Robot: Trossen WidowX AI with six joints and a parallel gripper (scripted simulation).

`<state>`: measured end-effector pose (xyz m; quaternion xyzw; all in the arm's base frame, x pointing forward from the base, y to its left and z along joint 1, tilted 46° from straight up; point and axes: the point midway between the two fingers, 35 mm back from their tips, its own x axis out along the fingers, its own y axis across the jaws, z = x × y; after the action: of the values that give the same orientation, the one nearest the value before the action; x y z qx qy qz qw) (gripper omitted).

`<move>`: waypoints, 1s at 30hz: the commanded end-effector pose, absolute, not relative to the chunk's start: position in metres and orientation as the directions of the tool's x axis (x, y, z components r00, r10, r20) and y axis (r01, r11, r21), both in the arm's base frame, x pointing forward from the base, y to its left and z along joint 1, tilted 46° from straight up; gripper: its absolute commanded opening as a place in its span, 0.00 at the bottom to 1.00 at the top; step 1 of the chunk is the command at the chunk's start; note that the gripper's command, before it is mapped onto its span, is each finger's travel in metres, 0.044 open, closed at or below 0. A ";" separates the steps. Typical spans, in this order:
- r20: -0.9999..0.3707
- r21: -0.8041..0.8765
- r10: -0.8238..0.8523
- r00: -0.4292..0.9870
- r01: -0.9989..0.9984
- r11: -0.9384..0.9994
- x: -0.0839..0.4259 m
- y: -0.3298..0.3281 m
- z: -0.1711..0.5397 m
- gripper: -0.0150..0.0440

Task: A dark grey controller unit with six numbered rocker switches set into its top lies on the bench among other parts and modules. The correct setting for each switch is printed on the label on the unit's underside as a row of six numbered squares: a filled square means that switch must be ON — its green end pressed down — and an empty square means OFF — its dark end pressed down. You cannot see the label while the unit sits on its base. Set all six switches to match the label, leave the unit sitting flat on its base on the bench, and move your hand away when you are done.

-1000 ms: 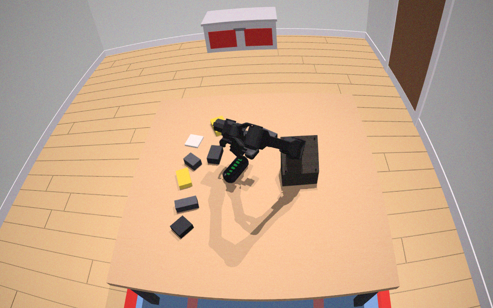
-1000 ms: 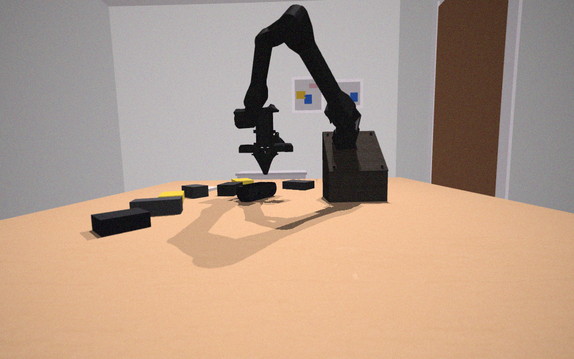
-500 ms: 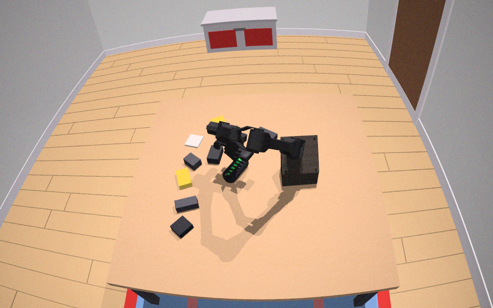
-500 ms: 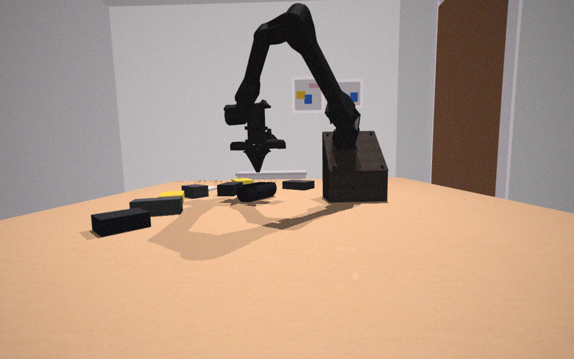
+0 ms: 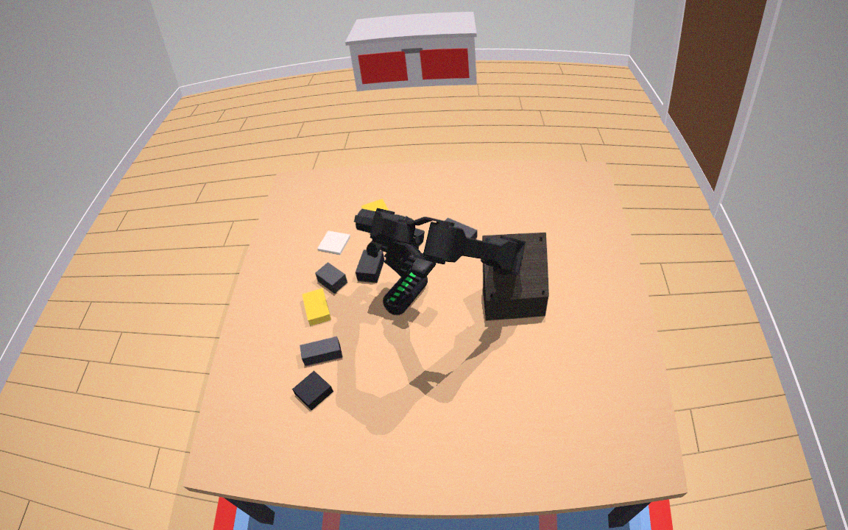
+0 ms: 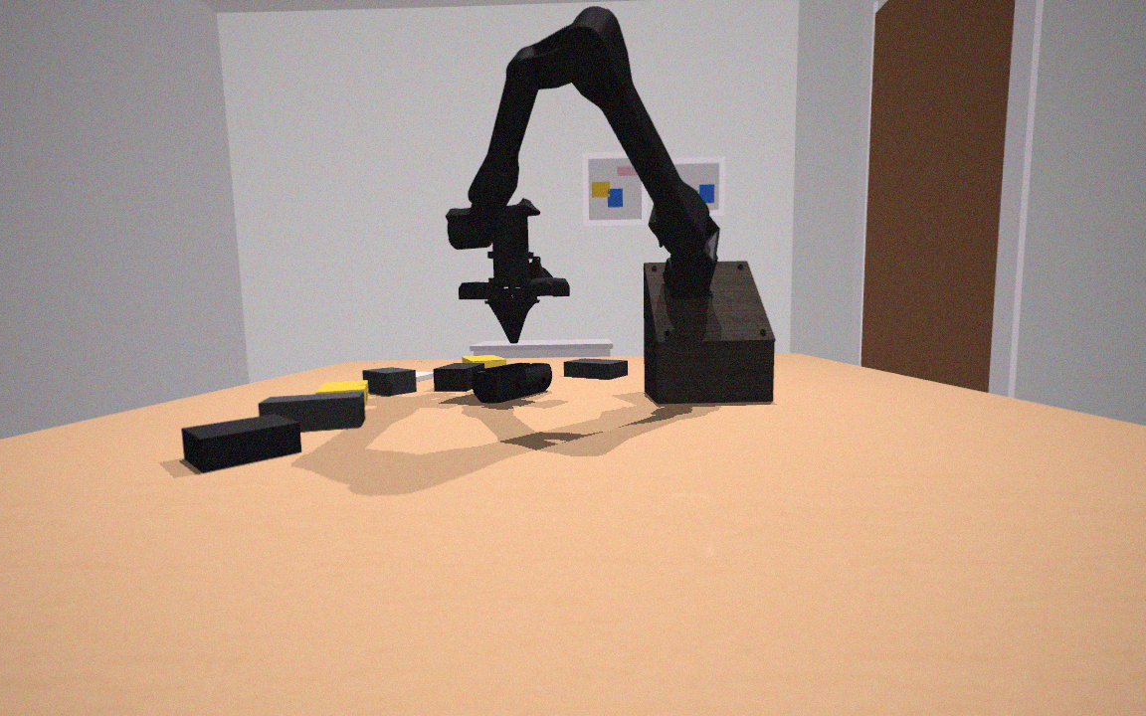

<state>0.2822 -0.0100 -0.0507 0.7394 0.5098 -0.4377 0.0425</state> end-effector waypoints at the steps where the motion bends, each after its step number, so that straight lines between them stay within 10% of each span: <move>1: -0.692 -0.381 0.715 0.100 0.790 -0.480 0.284 -0.011 -0.050 0.25; 30: -0.690 -0.384 0.717 0.099 0.790 -0.478 0.251 0.032 -0.053 0.25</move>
<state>0.2520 0.0310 -0.0541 0.7372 0.5115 -0.4393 0.0434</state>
